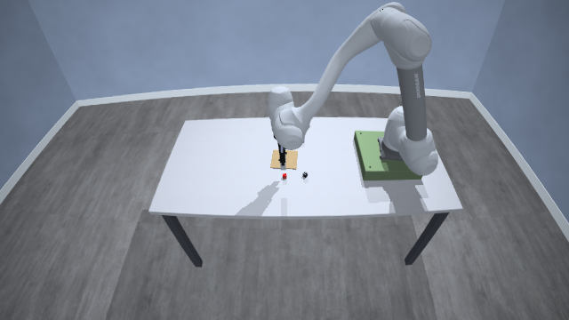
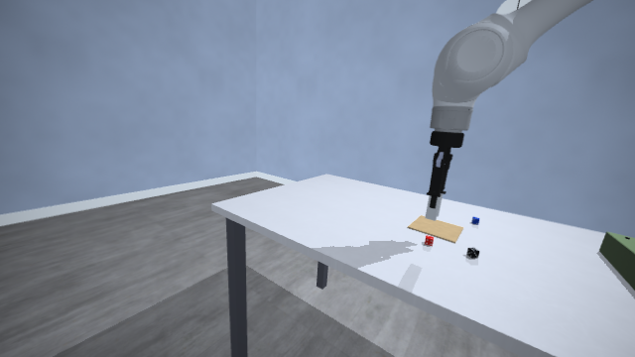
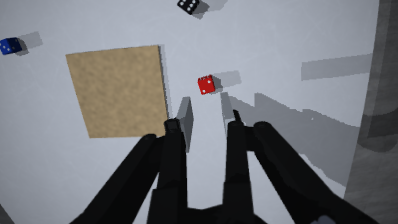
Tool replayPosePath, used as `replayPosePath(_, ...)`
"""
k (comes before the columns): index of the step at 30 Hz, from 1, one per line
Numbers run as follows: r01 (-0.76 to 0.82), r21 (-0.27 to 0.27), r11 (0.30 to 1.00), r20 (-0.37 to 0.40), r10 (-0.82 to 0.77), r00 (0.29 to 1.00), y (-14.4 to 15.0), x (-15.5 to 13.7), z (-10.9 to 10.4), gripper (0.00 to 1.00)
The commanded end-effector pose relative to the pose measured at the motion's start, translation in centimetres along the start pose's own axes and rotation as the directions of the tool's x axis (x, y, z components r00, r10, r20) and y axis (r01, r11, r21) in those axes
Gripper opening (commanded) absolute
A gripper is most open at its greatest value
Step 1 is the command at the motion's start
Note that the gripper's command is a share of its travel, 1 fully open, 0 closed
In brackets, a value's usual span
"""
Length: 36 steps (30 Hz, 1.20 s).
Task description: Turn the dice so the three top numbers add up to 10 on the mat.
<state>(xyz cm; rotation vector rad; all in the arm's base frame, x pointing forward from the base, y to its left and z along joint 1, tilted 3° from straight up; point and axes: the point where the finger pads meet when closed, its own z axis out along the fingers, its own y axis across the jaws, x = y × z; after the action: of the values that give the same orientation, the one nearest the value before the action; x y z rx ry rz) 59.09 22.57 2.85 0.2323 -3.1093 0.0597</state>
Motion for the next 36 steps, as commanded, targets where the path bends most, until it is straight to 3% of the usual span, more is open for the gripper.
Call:
replayPosePath(1,0.0,0.0,1.0,0.0,0.0,1.0,0.0,0.0,0.0,0.21)
replayPosePath(26,0.0,0.0,1.0,0.0,0.0,1.0,0.0,0.0,0.6,0.21)
replayPosePath(36,0.0,0.0,1.0,0.0,0.0,1.0,0.0,0.0,1.9,0.21)
